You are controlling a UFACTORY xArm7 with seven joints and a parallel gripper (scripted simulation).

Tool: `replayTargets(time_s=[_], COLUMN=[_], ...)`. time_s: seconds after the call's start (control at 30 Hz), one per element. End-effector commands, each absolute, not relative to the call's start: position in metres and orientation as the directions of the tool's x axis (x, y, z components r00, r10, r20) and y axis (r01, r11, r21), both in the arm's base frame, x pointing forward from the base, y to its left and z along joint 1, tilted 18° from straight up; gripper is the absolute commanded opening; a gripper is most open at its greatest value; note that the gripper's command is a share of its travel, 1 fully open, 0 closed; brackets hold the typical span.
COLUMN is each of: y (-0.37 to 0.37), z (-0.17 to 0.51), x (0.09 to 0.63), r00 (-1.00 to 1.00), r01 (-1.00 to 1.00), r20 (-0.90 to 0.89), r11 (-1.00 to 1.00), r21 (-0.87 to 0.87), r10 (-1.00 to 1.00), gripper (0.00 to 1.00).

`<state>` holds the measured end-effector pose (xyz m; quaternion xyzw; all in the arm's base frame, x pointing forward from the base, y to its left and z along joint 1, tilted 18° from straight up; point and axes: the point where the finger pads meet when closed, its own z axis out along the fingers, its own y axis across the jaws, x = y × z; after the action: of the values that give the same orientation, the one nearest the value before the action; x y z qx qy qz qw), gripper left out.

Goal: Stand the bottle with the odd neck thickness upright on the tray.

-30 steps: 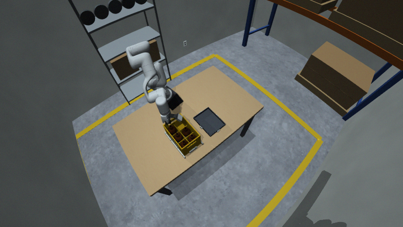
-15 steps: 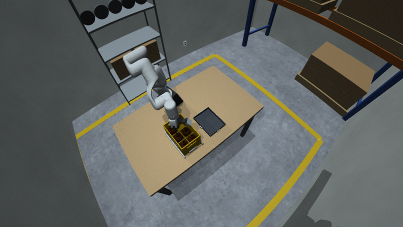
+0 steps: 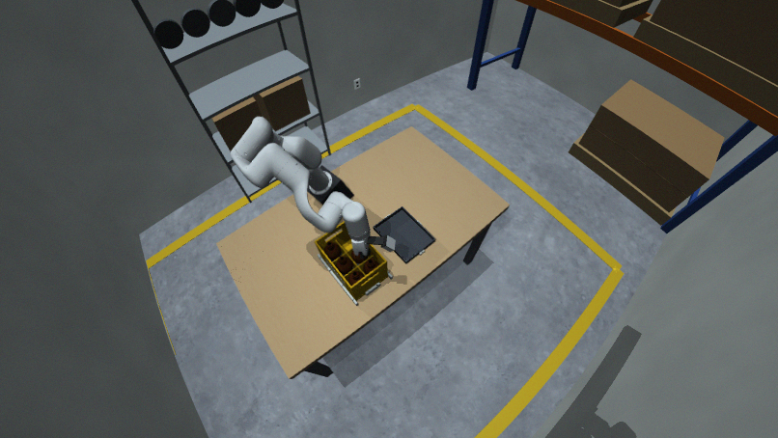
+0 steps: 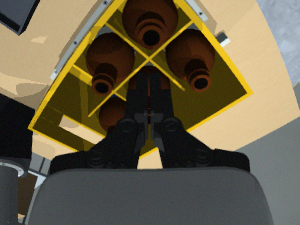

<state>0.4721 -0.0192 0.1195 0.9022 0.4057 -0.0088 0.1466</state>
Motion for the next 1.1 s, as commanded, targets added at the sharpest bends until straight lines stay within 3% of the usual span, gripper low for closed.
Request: replayTargets(time_s=[0.0, 0.17, 0.2, 1.07], y=[-0.0126, -0.0126, -0.0126, -0.0126], z=[0.1144, 0.1144, 0.1144, 0.1144], x=[0.4829, 0.4829, 0.4829, 0.4829], r00=[0.677, 0.677, 0.677, 0.677], r01=[0.733, 0.733, 0.733, 0.733], r20=[-0.191, -0.191, -0.191, -0.191], r11=[-0.631, -0.631, -0.631, -0.631], r21=[0.253, 0.253, 0.253, 0.253], r10=[0.710, 0.710, 0.710, 0.710], gripper=[0.00, 0.00, 0.65, 0.65])
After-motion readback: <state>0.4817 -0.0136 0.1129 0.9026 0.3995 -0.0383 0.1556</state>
